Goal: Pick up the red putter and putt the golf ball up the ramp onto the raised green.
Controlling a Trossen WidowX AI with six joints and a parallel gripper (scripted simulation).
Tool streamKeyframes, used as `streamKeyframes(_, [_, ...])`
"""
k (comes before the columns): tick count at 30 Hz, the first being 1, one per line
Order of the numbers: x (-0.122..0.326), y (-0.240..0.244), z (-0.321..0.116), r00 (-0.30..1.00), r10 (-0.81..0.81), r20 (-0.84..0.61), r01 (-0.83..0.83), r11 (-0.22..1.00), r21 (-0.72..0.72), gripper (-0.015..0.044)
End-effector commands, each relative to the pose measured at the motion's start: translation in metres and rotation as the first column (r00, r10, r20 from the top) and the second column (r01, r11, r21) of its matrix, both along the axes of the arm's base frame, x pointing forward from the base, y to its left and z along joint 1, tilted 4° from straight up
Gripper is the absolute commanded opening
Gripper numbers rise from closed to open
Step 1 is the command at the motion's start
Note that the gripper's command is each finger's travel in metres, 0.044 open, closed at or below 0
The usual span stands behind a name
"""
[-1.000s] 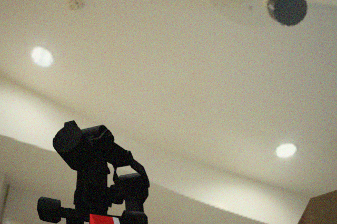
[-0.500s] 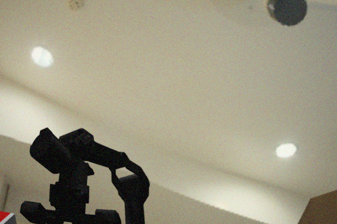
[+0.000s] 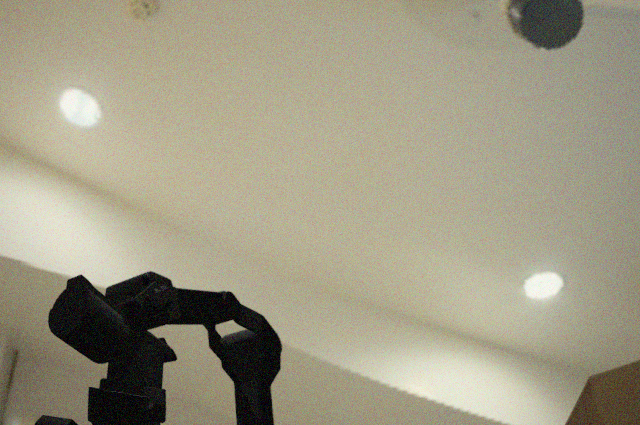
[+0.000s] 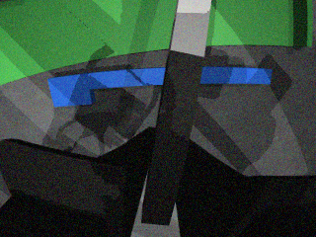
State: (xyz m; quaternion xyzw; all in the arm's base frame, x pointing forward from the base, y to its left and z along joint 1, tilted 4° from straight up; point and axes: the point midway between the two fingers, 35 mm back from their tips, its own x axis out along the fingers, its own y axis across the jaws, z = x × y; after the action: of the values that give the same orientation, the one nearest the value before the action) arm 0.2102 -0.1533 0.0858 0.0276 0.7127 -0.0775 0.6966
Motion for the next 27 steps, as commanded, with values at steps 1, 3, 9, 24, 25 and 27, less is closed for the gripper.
streamKeyframes(1, [0.001, -0.002, -0.004, 1.000, 0.002, 0.007, -0.002, 1.000, -0.009, 0.0000])
streamKeyframes(3, [0.001, -0.002, -0.007, 1.000, 0.002, 0.007, -0.002, 1.000, -0.009, 0.0000])
streamKeyframes(9, [0.001, -0.003, -0.017, 1.000, 0.002, 0.007, -0.002, 1.000, -0.009, 0.0000])
streamKeyframes(24, [0.000, -0.003, -0.029, 1.000, -0.003, 0.004, 0.003, 1.000, -0.003, 0.0000])
streamKeyframes(25, [0.000, -0.003, -0.029, 1.000, -0.003, 0.004, 0.003, 1.000, -0.003, 0.0000])
streamKeyframes(27, [0.000, -0.003, -0.029, 1.000, -0.003, 0.004, 0.003, 1.000, -0.003, 0.0000])
